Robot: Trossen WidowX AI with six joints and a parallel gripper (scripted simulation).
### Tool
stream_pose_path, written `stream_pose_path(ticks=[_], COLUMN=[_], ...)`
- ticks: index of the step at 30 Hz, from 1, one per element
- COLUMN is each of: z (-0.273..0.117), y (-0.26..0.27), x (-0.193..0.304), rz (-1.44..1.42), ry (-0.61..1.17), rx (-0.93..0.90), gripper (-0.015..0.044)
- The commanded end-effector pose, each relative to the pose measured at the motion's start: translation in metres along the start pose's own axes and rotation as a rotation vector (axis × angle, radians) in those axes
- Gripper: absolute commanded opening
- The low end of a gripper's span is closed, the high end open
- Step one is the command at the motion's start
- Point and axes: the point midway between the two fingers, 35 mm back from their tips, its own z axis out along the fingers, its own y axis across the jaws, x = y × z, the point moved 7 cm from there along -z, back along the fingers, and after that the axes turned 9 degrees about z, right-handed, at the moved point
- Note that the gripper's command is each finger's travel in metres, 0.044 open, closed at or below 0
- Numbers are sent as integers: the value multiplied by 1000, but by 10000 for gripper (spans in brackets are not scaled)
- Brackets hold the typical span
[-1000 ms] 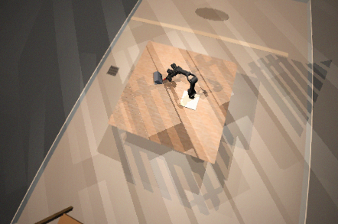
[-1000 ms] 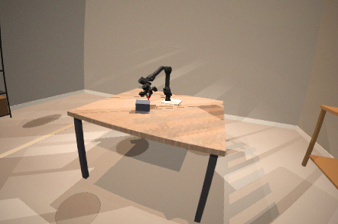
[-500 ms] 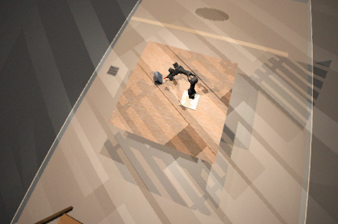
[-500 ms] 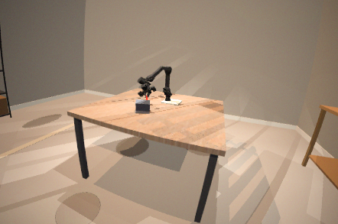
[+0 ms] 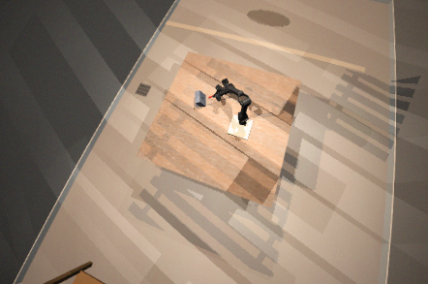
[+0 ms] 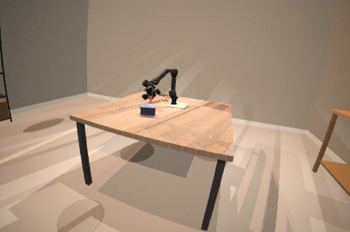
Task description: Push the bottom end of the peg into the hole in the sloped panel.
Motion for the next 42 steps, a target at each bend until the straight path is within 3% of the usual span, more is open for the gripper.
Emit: stream_pose_path(ticks=[1, 42], z=[-5, 31], y=[-2, -12], x=[-1, -3], rz=[-14, -22], ry=[-25, -92], rx=[-4, -10], gripper=[0, 0])
